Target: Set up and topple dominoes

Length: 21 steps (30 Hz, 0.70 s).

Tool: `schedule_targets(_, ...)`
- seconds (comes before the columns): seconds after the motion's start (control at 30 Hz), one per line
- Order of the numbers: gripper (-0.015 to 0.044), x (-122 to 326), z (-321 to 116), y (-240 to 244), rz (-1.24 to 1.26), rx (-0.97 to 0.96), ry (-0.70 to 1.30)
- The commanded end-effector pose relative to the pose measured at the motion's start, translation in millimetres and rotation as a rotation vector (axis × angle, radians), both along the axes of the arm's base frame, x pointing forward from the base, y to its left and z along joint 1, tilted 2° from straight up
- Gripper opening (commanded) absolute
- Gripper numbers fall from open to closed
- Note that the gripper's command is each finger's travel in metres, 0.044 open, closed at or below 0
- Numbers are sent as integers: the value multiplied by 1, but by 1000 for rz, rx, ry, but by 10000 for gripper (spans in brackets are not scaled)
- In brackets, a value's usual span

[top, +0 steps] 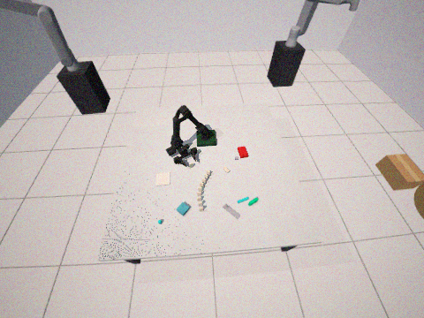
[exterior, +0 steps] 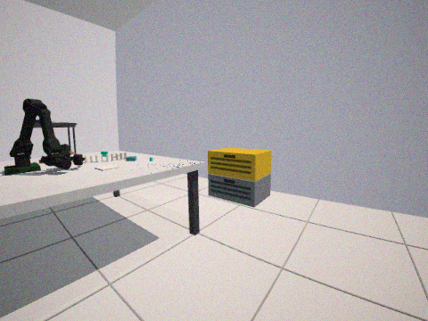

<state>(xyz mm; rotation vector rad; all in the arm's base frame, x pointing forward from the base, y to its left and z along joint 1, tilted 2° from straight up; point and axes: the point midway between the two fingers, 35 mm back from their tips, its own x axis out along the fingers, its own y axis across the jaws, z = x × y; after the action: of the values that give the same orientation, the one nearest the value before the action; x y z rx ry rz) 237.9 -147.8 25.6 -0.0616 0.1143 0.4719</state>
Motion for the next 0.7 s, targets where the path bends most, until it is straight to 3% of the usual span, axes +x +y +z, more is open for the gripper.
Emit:
schedule_targets(0.0, 440, 0, 0, 1, 0, 6, 1)
schedule_targets(0.27, 440, 1, 49, 1, 0, 0, 0)
schedule_targets(0.4, 440, 2, 49, 2, 8, -1, 17)
schedule_targets(0.67, 440, 29, 32, 22, 175, -196, 768)
